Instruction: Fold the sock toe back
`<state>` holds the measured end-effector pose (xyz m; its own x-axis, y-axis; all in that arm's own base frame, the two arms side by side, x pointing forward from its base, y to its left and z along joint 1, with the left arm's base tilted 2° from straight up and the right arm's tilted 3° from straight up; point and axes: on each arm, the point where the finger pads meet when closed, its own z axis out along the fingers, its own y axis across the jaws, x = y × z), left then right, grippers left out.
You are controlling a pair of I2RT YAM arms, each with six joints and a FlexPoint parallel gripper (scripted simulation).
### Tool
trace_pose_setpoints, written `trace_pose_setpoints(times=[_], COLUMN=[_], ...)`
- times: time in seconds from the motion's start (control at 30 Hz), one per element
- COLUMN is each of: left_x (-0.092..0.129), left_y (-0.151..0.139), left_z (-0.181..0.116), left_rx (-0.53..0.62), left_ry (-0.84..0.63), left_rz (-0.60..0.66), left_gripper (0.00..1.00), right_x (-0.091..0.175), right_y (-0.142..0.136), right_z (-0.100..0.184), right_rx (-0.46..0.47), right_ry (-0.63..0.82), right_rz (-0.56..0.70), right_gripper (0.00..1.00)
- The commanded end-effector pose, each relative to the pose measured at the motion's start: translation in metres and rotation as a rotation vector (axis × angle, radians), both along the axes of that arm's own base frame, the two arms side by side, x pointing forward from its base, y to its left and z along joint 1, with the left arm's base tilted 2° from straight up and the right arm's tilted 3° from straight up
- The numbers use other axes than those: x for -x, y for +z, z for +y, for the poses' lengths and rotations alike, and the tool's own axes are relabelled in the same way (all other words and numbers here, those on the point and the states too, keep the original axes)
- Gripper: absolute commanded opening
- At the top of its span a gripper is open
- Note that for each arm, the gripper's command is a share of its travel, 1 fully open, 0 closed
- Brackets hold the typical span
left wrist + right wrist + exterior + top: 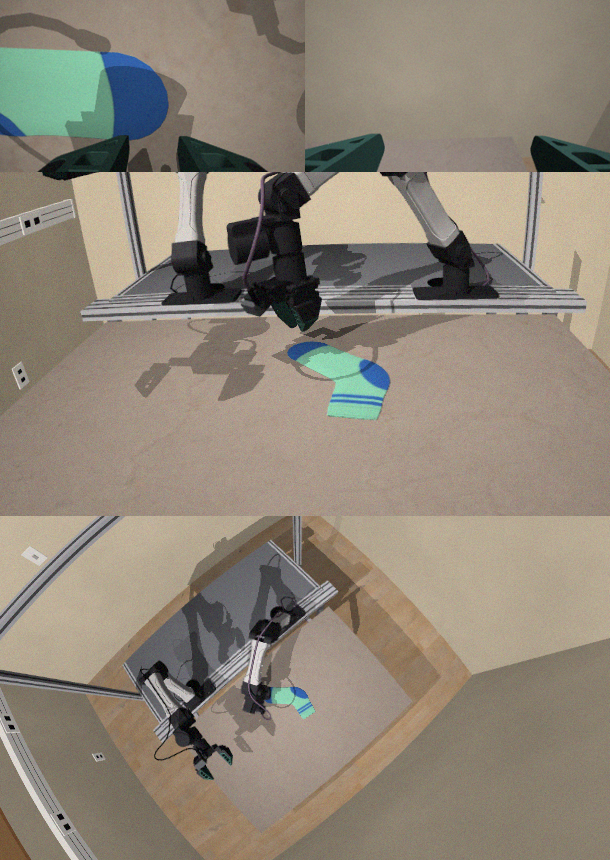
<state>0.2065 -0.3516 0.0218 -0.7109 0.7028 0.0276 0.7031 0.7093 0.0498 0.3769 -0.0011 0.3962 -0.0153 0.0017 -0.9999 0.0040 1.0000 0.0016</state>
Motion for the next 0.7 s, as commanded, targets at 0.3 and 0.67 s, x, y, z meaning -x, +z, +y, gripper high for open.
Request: trace_pose_setpoints(times=[0.3,0.67], left_x=[-0.008,-0.001], left_y=[-0.032,-0.048], left_z=[-0.006,-0.001], left_rx=[-0.011,-0.021], left_ry=[0.015,0.006], left_rz=[-0.008,-0.003], left_gripper=[0.34,0.34], right_x=[0.001,0.001], right_y=[0.006,0.006], right_z=[0.001,0.001], right_rx=[0.002,0.002], right_ry=[0.004,0.004], right_rz=[-0.015,-0.015], right_gripper=[1.00,1.00])
